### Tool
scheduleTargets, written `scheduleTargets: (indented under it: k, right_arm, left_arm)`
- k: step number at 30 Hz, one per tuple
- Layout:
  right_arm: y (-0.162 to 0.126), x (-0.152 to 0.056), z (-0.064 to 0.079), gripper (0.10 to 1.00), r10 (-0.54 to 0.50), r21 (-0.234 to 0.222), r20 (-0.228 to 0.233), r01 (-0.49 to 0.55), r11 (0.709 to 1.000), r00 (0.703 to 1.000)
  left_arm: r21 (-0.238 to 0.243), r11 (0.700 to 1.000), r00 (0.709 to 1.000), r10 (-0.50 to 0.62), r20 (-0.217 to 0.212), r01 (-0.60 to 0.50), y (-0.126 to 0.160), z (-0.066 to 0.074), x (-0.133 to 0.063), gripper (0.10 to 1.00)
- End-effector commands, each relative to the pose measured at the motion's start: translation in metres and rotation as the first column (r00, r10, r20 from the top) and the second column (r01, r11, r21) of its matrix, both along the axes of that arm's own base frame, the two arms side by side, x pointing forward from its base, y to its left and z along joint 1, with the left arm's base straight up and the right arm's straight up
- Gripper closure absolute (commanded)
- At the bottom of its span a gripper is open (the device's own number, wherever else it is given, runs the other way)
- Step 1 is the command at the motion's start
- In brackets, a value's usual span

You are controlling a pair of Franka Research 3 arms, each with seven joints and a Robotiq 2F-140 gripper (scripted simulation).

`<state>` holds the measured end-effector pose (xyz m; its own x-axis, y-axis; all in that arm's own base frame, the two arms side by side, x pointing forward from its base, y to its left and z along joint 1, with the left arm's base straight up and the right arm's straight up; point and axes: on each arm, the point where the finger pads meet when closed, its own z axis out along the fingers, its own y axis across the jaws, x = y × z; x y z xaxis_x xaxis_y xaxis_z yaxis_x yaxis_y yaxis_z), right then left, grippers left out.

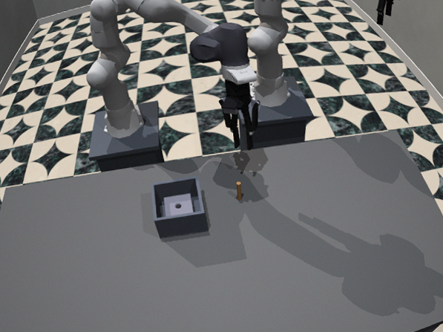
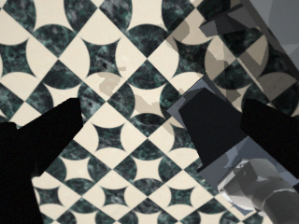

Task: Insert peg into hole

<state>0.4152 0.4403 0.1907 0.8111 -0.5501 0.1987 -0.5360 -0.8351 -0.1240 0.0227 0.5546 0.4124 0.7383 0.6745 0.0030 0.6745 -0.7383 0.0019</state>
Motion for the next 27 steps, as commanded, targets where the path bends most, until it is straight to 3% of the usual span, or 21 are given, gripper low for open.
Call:
scheduleTargets:
  k: [1, 4, 7, 27]
  right_arm:
    - [-0.0042, -0.009, -0.0038, 0.771, 0.202, -0.033, -0.147, -0.209, 0.977, 0.968]
    - [-0.0041, -0.0091, -0.0005, 0.771, 0.238, -0.01, -0.209, -0.245, 0.969, 0.949]
    - [-0.0039, -0.0092, 0.0014, 0.771, 0.245, 0.001, -0.229, -0.251, 0.968, 0.942]
    - [-0.0038, -0.0093, 0.0021, 0.771, 0.246, 0.006, -0.234, -0.252, 0.968, 0.941]
  left_arm:
    - [-0.001, 1.0, 1.0, 0.006, -0.004, -0.006, -0.0005, 0.0006, -0.0011, 0.098]
    - [-0.001, 1.0, 1.0, 0.006, -0.004, -0.006, -0.0005, 0.0006, -0.0011, 0.098]
    - [-0.001, 1.0, 1.0, 0.006, -0.004, -0.006, -0.0005, 0.0006, -0.0011, 0.098]
    - [-0.001, 1.0, 1.0, 0.006, -0.004, -0.006, -0.0005, 0.0006, -0.0011, 0.098]
